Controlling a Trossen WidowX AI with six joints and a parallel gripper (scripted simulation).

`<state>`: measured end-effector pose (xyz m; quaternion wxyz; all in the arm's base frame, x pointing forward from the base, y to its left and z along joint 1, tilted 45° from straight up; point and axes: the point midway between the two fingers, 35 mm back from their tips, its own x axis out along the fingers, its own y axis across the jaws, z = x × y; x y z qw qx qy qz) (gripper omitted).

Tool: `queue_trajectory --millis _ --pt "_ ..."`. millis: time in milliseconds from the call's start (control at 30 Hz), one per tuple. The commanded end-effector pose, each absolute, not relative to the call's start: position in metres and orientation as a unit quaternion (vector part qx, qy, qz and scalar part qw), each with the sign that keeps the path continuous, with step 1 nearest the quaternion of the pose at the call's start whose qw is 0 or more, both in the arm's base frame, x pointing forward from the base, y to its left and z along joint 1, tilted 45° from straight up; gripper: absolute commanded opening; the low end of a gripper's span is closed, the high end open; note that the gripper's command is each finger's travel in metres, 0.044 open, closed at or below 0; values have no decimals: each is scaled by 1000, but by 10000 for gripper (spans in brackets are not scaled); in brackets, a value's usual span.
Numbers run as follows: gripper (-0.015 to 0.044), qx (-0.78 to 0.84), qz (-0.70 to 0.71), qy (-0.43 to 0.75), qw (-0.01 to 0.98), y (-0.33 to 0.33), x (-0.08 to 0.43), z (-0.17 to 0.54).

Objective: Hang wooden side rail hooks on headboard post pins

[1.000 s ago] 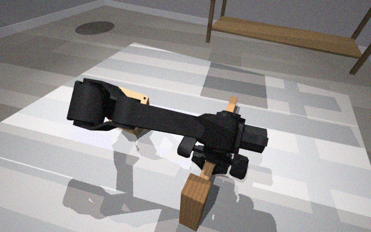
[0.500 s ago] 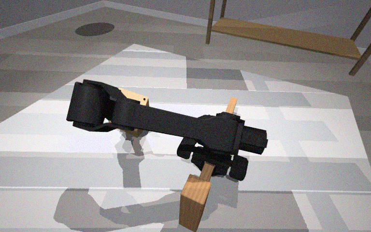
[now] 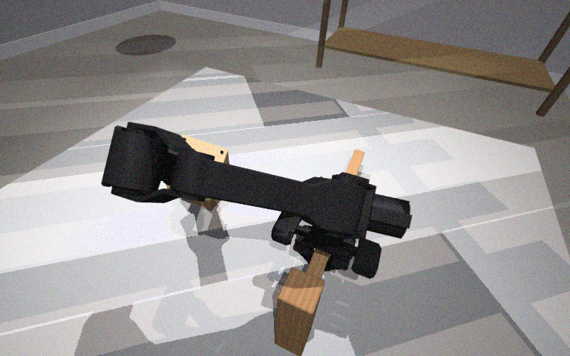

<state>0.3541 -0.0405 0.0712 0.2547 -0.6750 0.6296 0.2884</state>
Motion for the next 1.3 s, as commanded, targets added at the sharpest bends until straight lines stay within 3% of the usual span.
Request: queue_trajectory --millis 0,1267 --pt "0 -682 284 622 260 -37 357 79" --pt "0 -682 284 622 260 -40 357 82"
